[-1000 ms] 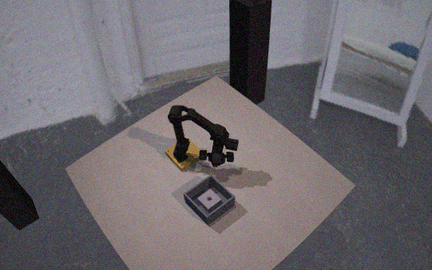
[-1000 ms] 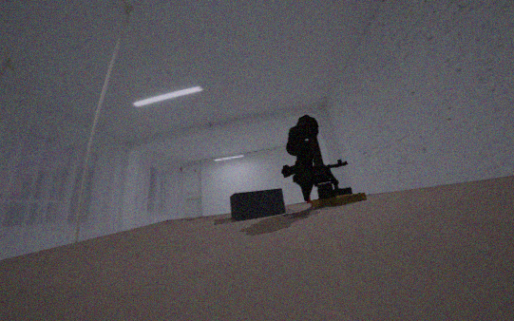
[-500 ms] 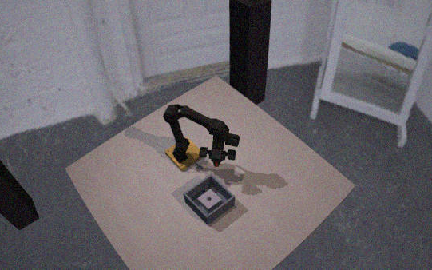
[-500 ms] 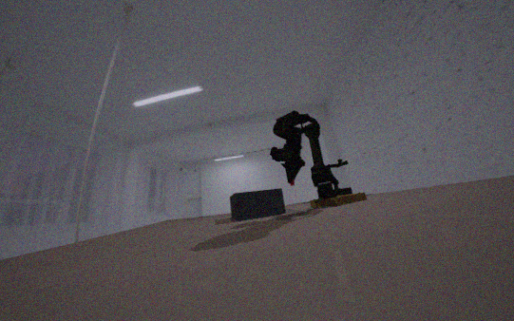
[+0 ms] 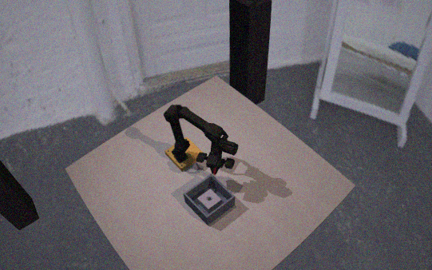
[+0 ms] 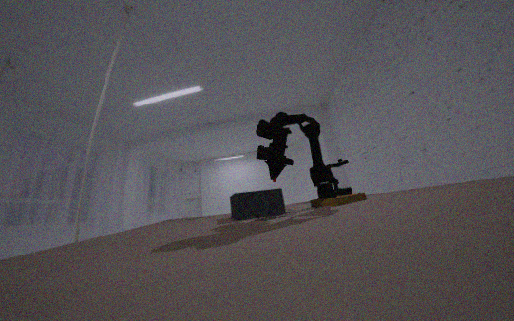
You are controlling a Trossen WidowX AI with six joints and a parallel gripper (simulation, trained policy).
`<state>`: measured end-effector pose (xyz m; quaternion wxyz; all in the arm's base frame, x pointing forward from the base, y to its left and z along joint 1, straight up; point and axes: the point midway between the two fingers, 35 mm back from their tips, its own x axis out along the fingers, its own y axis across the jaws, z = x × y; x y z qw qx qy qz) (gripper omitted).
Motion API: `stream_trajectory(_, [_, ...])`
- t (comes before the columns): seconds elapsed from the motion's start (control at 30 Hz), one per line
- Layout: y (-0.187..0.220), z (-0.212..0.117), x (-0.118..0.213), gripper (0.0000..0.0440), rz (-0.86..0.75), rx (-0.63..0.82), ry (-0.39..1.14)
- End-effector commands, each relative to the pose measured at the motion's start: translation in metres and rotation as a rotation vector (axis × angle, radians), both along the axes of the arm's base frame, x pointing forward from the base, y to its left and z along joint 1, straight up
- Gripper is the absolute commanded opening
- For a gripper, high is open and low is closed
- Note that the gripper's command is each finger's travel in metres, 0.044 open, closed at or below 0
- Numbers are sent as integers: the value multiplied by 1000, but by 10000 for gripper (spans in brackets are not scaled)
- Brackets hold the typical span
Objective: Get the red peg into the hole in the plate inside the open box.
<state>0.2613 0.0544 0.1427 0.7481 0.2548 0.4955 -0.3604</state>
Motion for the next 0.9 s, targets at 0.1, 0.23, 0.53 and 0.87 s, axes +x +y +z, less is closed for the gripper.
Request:
stream_trajectory(0.1, [-27, -3, 24, 0, -48, -20, -16])
stream_trajectory(0.23, [-42, -7, 37, 0, -61, -25, -19])
stream_trajectory(0.53, [-72, -23, 60, 1, -43, -16, -1])
stream_trajectory(0.87, [-94, -46, 76, 0, 39, 15, 46])
